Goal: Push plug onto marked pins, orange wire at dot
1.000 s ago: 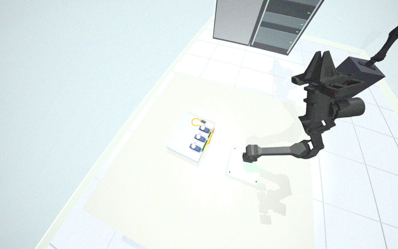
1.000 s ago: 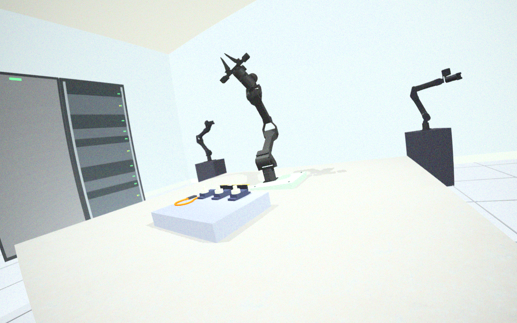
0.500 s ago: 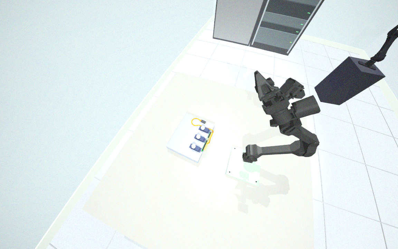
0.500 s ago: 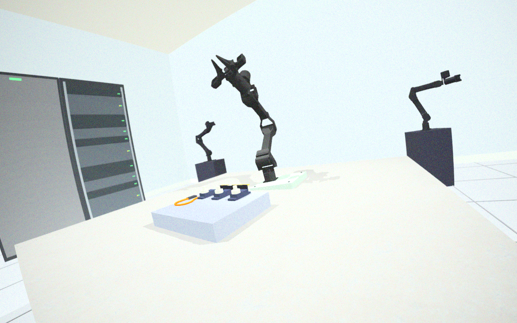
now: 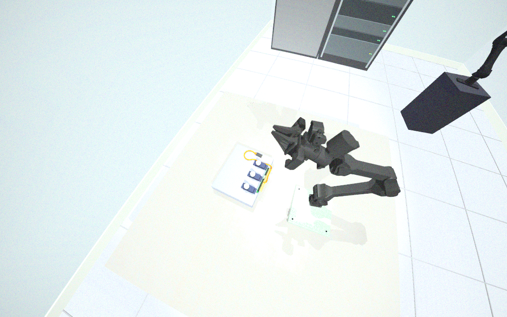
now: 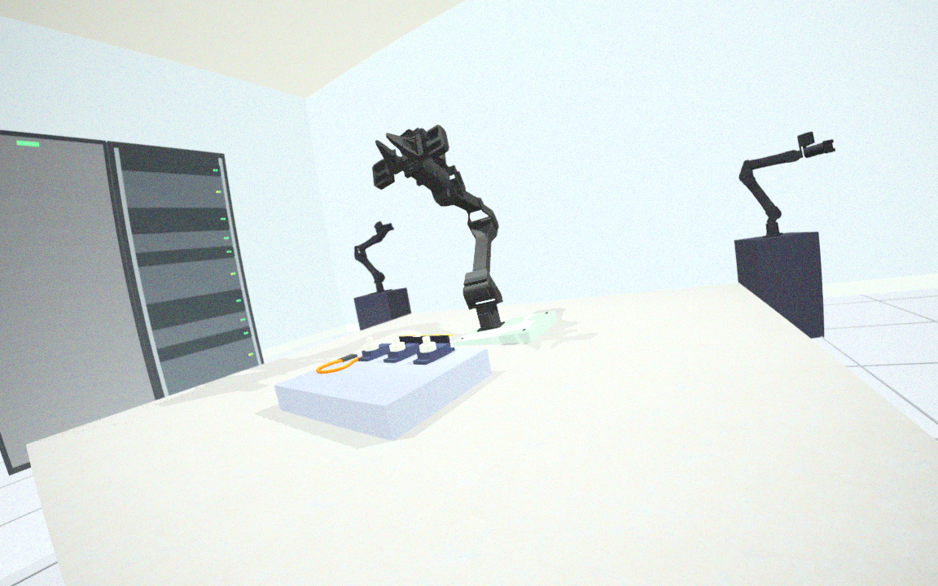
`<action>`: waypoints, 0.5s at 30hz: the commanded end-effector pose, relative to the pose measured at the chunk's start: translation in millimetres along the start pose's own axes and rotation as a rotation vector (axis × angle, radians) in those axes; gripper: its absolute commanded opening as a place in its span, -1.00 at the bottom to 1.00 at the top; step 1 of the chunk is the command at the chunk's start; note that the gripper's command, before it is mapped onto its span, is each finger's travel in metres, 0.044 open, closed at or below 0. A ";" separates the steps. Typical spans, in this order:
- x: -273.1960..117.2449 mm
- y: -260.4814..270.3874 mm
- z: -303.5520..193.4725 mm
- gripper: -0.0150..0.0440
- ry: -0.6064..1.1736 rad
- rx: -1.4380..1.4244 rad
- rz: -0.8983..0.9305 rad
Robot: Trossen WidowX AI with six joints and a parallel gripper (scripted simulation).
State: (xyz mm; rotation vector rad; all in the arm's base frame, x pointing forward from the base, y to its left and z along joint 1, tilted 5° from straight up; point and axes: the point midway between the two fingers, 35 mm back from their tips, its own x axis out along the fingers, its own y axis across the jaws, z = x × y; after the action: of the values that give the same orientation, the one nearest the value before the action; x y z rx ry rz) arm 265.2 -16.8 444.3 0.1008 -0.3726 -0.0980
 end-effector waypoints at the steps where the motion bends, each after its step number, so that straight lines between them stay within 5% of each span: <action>1: 5.4 3.2 -45.3 -0.10 0.110 -0.041 0.035; 9: 4.5 5.9 -123.3 -0.10 0.308 -0.076 0.091; 15: 13.6 -2.1 -133.6 -0.10 0.385 0.056 0.033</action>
State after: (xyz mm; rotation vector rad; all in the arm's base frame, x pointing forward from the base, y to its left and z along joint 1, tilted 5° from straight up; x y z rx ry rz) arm 319.6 -6.2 331.9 0.0924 -0.0375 -0.0256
